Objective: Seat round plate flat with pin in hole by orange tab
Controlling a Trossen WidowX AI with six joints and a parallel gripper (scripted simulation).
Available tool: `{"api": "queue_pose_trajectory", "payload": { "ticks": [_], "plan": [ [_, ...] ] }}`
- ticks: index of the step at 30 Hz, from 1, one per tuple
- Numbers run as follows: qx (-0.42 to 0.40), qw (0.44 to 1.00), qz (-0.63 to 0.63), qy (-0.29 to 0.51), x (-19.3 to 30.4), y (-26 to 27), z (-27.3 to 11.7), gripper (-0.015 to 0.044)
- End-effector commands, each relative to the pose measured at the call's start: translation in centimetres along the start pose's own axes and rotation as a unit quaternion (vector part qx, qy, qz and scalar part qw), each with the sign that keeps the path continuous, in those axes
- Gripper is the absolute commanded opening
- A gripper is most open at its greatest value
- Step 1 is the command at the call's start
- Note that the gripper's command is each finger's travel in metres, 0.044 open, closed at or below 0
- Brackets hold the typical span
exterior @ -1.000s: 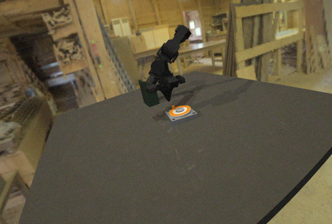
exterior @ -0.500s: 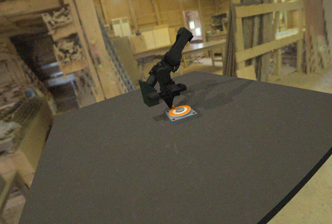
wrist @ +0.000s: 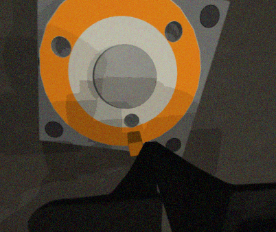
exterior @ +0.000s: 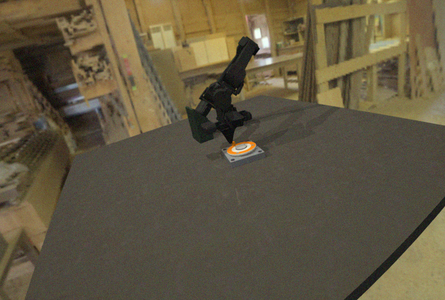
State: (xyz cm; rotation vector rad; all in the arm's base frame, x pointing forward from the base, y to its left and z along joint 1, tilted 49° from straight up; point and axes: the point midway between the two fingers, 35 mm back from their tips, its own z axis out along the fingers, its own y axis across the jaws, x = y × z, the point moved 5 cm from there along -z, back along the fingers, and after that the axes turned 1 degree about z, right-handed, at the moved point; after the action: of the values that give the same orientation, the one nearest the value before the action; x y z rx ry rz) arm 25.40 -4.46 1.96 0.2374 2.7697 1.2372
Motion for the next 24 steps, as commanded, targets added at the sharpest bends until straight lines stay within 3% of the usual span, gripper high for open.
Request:
{"api": "queue_pose_trajectory", "payload": {
  "ticks": [1,24],
  "plan": [
    [-0.006,1.000,0.001,0.006,0.36,0.51,0.42,0.0000],
    [-0.006,1.000,0.001,0.006,0.52,1.30,0.42,0.0000]
  ]
}}
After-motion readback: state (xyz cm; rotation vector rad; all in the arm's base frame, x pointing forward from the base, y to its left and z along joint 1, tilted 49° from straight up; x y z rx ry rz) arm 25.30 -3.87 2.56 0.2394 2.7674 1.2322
